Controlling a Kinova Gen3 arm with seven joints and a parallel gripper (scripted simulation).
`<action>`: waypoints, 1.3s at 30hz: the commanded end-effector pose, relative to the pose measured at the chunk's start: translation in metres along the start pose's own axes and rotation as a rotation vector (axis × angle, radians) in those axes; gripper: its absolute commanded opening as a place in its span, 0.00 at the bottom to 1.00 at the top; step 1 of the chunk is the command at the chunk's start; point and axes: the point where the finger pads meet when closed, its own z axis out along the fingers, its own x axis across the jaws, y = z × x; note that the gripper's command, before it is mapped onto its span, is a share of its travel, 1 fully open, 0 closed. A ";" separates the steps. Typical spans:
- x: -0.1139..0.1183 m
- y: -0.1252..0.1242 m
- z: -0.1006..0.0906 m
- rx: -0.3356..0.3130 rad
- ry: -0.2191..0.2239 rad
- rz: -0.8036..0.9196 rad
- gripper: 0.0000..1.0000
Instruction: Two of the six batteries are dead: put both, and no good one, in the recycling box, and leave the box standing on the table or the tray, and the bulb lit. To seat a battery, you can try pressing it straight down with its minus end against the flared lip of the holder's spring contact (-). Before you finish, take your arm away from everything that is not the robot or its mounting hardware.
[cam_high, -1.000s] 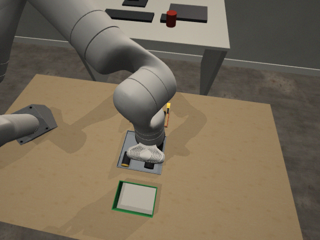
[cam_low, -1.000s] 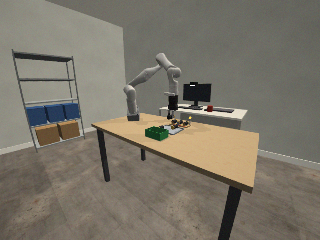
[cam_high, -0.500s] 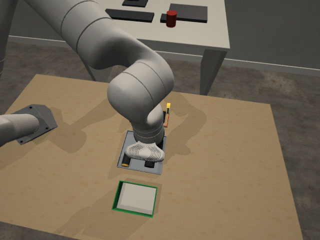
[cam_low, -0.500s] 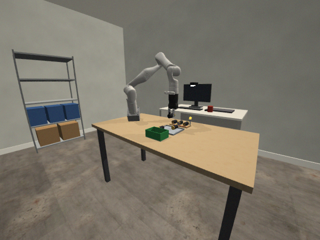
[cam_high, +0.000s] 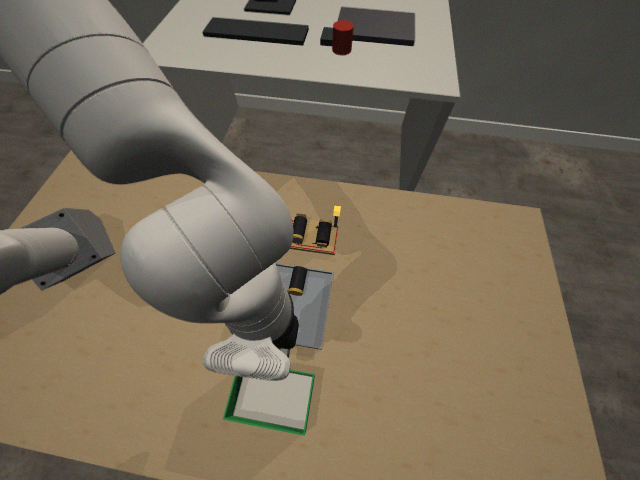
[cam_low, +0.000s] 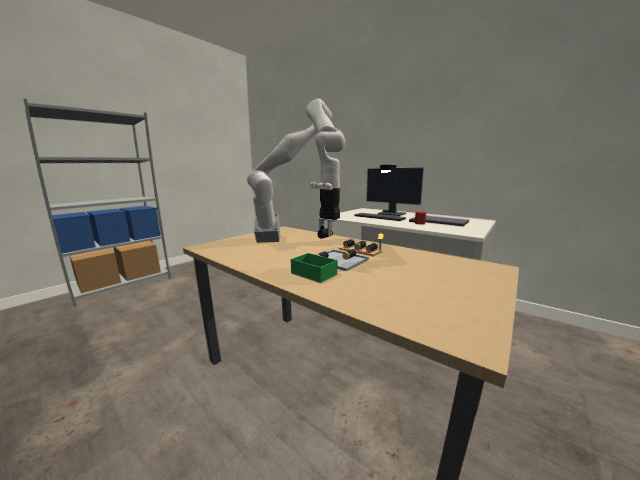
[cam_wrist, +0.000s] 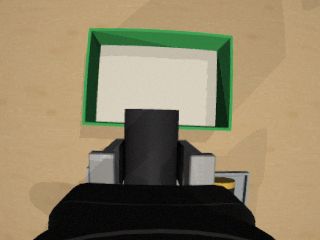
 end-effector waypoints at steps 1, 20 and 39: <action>0.012 -0.017 0.000 -0.019 0.002 0.022 0.57; 0.037 -0.065 0.001 -0.019 0.002 0.022 0.57; 0.037 -0.065 0.001 -0.019 0.002 0.020 0.57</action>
